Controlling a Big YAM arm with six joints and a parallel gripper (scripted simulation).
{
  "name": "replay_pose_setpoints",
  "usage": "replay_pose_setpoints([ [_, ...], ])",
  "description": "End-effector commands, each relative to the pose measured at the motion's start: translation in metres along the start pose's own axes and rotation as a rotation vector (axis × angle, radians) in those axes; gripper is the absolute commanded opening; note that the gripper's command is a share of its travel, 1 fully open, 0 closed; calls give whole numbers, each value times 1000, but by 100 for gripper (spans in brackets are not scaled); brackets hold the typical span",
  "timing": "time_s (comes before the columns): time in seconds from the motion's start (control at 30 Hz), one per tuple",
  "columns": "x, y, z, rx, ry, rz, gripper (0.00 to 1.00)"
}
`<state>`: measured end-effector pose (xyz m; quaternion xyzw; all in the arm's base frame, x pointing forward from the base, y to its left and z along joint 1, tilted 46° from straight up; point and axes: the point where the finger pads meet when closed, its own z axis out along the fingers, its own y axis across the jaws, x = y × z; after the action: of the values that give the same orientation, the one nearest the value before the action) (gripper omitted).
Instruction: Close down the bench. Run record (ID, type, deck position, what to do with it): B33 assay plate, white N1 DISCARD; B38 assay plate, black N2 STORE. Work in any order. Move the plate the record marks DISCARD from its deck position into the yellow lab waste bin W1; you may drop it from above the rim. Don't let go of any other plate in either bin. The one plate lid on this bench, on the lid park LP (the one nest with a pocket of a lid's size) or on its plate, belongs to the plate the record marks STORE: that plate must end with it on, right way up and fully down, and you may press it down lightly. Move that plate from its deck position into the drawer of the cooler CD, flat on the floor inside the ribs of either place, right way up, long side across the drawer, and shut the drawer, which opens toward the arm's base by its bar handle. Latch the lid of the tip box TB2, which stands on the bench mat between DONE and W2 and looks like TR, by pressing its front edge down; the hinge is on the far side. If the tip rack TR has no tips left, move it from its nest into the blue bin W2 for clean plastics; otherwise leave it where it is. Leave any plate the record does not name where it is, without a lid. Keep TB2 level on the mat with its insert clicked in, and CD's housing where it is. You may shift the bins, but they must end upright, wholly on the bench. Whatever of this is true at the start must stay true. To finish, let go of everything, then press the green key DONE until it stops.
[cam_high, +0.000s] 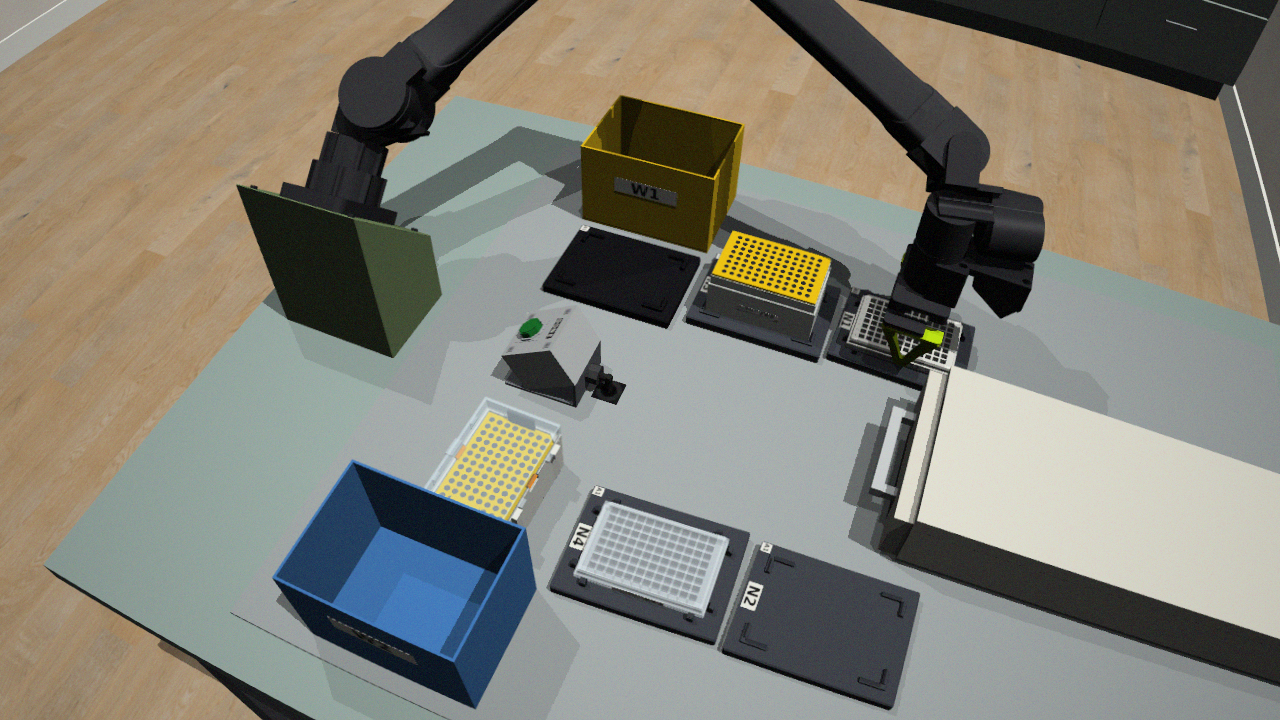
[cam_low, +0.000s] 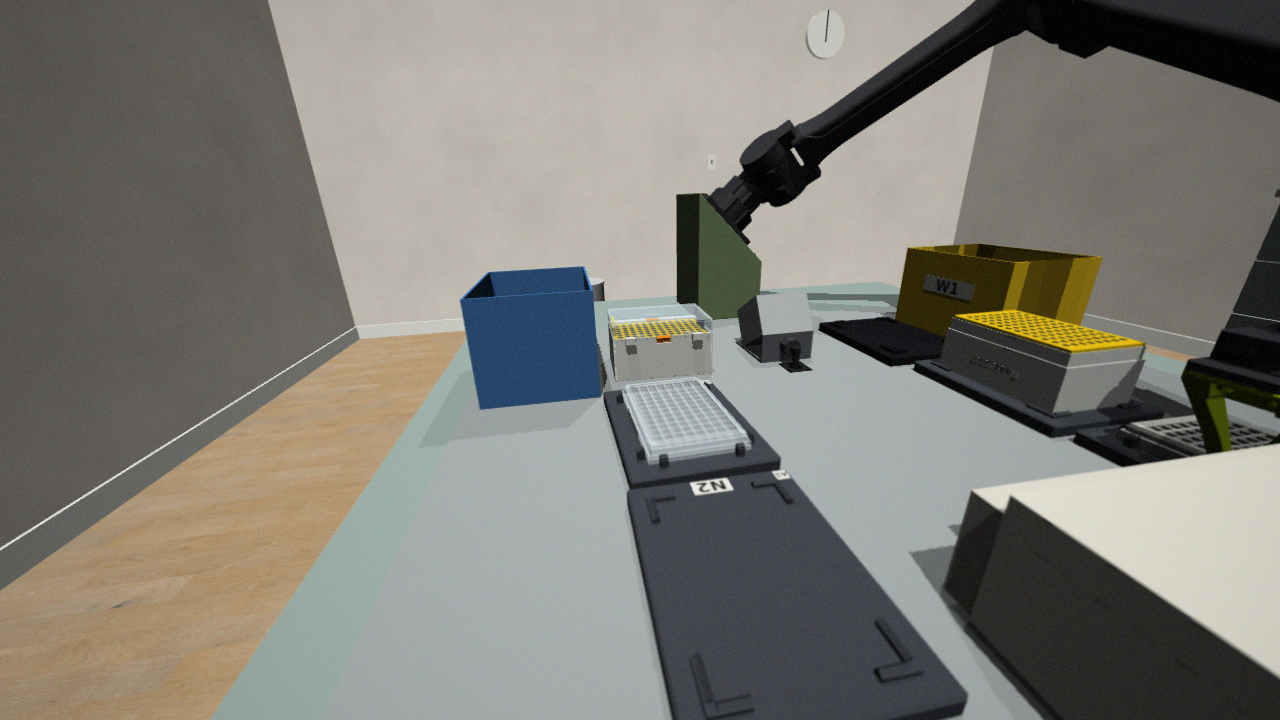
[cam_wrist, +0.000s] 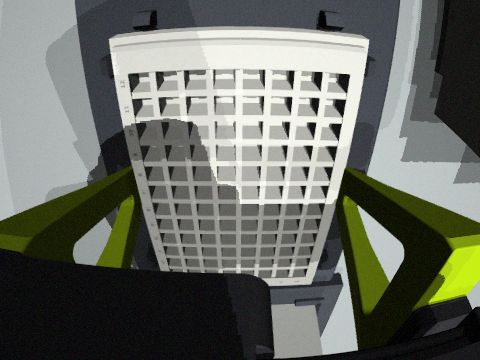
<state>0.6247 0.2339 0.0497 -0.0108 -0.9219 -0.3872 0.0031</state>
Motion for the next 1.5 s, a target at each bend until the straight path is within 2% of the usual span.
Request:
replay_pose_setpoints([
  [0.0, -13, 6, -42, -9, -53, -13, 0],
  [0.83, -13, 6, -42, -9, -53, -13, 0],
  [1.47, -20, 14, -69, -13, -70, -31, 0],
])
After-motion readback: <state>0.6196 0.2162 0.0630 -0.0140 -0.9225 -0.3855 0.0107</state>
